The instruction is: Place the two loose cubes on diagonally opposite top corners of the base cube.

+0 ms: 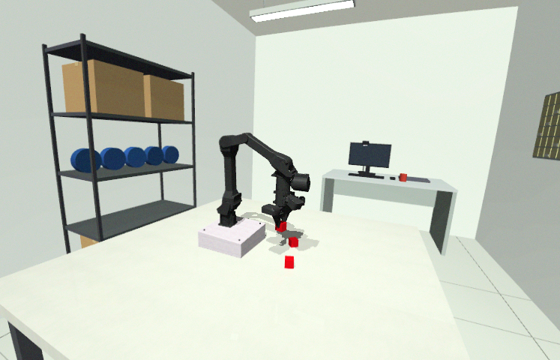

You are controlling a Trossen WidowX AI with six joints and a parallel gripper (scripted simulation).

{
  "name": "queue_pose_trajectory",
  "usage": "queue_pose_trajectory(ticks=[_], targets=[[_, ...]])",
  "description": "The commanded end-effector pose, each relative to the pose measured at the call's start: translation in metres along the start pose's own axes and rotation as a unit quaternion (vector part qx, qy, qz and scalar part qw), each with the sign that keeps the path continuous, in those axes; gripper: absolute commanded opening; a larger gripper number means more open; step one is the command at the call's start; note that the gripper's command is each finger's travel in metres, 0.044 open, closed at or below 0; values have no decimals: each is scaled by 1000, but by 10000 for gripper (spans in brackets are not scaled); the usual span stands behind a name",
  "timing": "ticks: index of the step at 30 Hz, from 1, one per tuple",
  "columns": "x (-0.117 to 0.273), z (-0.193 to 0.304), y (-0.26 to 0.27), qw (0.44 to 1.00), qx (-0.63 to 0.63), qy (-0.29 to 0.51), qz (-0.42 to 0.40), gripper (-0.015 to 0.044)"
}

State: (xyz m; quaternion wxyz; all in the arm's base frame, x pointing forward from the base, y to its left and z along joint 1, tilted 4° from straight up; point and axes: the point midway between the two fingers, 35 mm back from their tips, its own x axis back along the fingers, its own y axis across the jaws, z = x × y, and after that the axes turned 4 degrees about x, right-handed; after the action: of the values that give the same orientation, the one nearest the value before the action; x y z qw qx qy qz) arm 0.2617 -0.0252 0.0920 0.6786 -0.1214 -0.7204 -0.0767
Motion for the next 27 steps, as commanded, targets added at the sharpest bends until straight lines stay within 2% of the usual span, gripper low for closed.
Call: queue_pose_trajectory(ticks=[1,14,27], targets=[[-2,-3,7,997,74,-2,-2,105],[-13,-9,27,945,326,-3,-2,105],[-24,-12,49,831,556,-4,-2,105]])
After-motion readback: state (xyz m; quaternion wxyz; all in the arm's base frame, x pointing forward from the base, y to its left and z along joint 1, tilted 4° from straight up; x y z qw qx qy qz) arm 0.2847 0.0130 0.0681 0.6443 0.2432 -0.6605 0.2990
